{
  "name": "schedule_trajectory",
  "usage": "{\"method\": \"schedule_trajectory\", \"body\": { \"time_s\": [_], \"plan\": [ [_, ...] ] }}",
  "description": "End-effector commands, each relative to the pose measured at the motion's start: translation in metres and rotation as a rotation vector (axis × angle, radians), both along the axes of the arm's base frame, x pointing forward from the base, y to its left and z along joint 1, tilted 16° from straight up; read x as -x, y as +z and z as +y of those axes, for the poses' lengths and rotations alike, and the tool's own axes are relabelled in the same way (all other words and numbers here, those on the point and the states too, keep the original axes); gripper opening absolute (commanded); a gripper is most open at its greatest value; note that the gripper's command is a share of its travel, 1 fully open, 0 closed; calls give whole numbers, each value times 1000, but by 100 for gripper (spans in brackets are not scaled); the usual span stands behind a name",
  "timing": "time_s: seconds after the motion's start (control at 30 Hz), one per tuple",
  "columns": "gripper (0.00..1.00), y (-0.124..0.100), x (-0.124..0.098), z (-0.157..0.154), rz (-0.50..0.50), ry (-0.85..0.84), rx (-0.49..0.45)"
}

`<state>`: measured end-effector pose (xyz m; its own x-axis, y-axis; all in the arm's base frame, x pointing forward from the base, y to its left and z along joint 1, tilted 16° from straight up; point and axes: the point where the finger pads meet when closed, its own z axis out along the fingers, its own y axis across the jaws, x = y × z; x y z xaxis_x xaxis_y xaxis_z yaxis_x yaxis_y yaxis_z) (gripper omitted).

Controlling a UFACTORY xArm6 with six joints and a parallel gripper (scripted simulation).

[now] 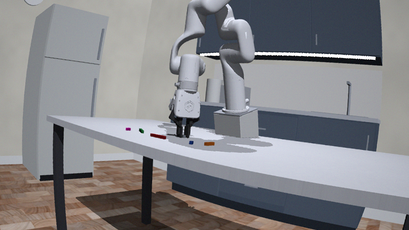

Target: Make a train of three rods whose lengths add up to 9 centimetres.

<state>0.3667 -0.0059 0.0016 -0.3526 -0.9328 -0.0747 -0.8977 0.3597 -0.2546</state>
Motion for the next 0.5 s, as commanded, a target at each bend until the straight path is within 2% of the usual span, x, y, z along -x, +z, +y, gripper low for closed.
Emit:
{"method": "schedule_trajectory", "body": {
  "time_s": [0.0,0.47],
  "plan": [
    [24,1,-1,0,-3,0,1],
    [24,9,1,0,-3,0,1]
  ]
}}
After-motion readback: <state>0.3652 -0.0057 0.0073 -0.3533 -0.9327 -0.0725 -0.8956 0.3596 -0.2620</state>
